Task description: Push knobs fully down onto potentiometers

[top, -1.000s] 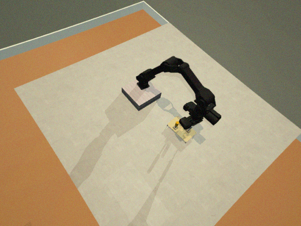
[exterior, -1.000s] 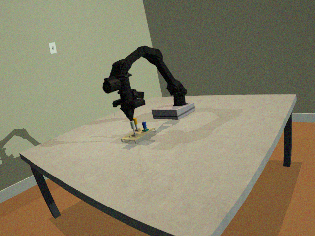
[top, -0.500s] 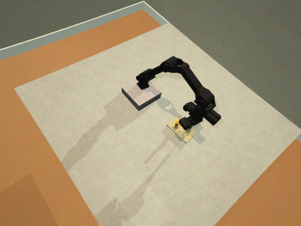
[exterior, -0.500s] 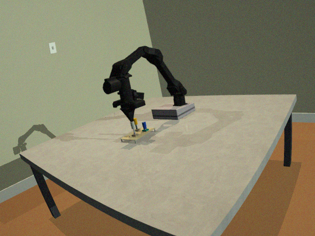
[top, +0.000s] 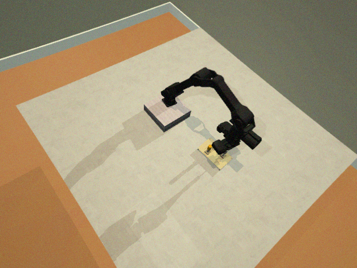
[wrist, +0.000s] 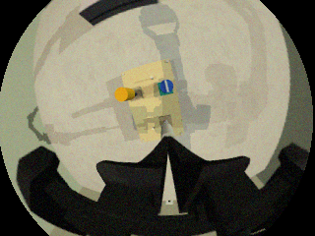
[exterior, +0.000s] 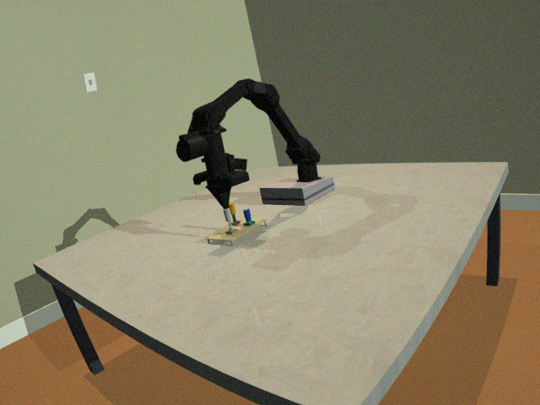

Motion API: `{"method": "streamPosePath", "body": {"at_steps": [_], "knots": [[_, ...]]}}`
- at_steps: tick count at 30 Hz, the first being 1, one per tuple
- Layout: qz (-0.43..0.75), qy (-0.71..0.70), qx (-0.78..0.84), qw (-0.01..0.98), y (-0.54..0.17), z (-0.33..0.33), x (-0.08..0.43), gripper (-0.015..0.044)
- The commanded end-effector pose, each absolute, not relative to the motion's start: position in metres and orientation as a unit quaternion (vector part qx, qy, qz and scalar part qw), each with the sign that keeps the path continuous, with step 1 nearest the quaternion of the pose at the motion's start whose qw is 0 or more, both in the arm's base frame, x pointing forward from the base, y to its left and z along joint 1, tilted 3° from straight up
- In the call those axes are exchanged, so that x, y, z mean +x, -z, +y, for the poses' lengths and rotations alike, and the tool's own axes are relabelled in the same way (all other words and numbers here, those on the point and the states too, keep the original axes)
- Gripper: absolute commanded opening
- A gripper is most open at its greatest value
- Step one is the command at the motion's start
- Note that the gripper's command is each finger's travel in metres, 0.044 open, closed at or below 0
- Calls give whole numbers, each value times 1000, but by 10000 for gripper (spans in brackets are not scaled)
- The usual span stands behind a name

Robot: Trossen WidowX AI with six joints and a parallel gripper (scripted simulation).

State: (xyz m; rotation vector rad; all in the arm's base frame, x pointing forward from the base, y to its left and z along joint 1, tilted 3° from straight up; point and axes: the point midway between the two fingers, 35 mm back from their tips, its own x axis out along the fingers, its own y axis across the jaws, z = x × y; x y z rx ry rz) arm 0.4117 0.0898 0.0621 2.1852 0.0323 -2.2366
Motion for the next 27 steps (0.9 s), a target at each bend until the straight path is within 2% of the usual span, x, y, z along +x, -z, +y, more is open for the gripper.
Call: {"method": "streamPosePath", "body": {"at_steps": [1,27], "knots": [[14,715,699,8,-58,90,412,0],[14,715,699,8,-49,90,411,0]]}}
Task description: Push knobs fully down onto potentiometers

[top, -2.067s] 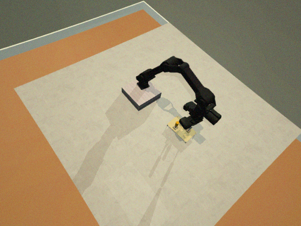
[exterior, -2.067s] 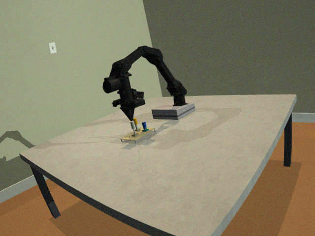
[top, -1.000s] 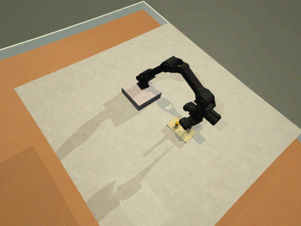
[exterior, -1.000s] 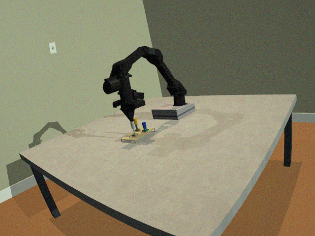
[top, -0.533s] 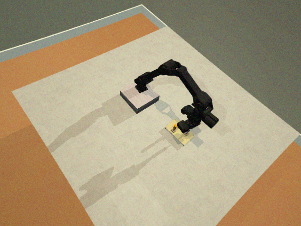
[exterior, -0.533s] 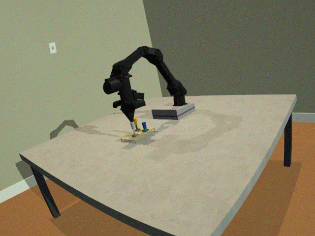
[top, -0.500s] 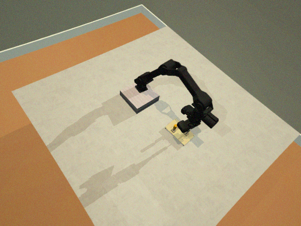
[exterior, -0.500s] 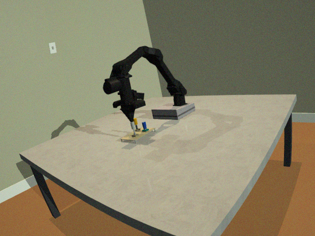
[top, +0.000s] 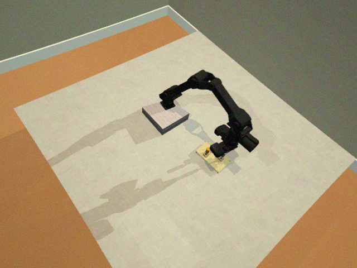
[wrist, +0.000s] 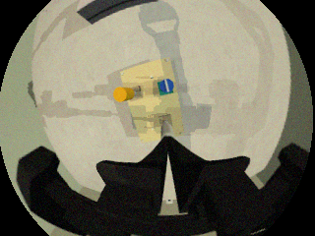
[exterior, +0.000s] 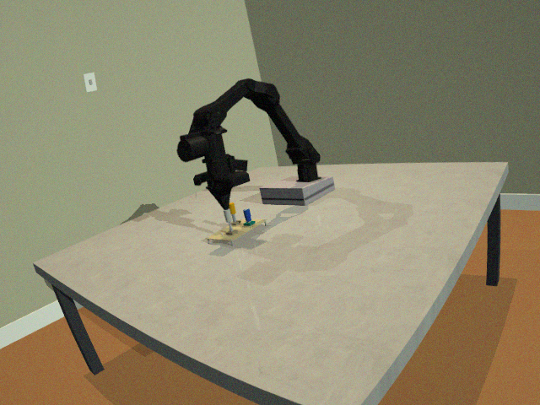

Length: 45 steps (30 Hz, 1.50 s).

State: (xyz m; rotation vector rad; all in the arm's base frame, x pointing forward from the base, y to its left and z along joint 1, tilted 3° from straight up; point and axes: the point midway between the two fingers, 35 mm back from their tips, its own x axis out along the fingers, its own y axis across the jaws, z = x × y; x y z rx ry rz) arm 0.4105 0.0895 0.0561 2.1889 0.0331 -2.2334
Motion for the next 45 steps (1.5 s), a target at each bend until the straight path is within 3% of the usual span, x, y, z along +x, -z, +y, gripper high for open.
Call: {"method": "streamPosePath", "body": {"at_steps": [1,45], "knots": [[14,715,699,8,-48,90,411,0],[14,715,699,8,-28,91,411,0]]}}
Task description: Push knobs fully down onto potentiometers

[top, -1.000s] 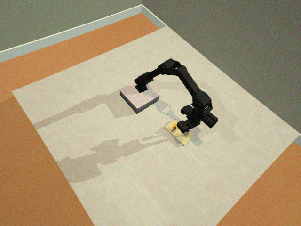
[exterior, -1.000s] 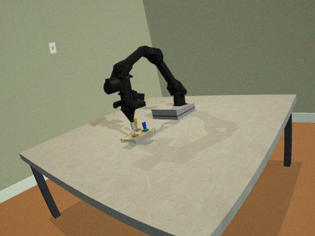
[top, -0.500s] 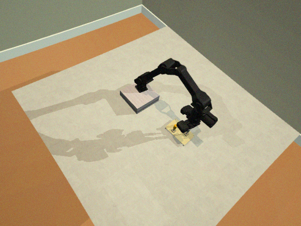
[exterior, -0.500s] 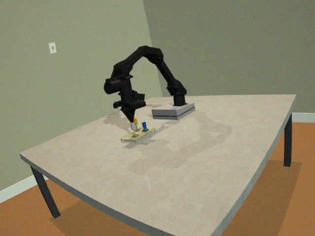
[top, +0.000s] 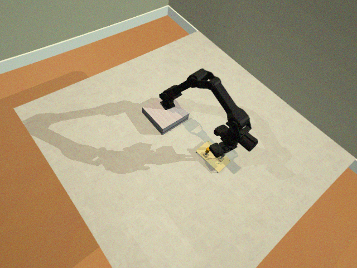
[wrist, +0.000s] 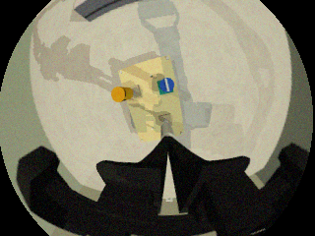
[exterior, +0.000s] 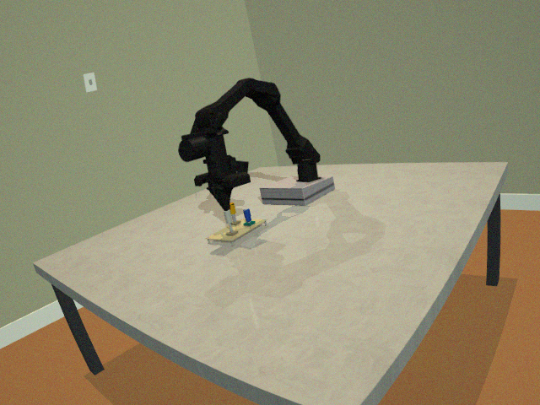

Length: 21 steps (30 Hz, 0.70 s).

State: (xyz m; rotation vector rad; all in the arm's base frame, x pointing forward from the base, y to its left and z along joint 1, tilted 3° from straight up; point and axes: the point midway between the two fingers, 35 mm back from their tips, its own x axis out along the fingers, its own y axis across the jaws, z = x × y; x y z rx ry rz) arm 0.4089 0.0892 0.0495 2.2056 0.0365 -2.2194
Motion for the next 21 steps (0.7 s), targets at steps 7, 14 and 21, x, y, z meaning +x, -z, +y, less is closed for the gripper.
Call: {"method": "streamPosePath", "body": {"at_steps": [7,14,21], "knots": [[14,715,699,8,-22,91,411,0],[14,715,699,8,-22,91,411,0],[14,715,699,8,-17,91,411,0]]}}
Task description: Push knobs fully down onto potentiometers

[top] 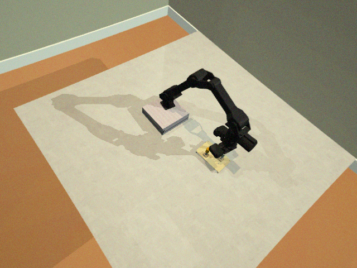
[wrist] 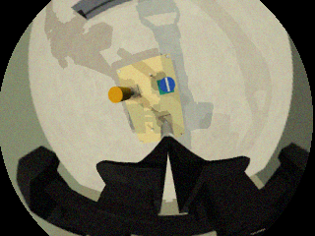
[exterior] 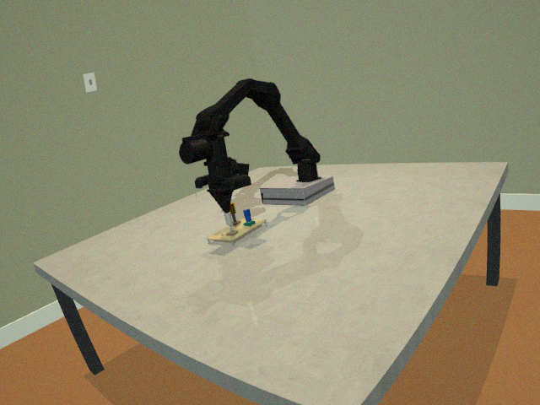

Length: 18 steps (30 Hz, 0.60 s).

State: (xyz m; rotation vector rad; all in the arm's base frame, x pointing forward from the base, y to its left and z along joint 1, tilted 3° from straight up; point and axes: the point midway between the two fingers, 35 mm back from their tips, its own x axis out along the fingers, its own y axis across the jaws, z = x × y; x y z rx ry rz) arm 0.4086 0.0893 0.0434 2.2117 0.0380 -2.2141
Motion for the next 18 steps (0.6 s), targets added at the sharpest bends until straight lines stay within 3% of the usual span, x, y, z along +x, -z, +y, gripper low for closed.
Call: {"method": "streamPosePath", "body": {"at_steps": [1,18], "knots": [[14,715,699,8,-17,91,411,0],[14,715,699,8,-13,91,410,0]]}}
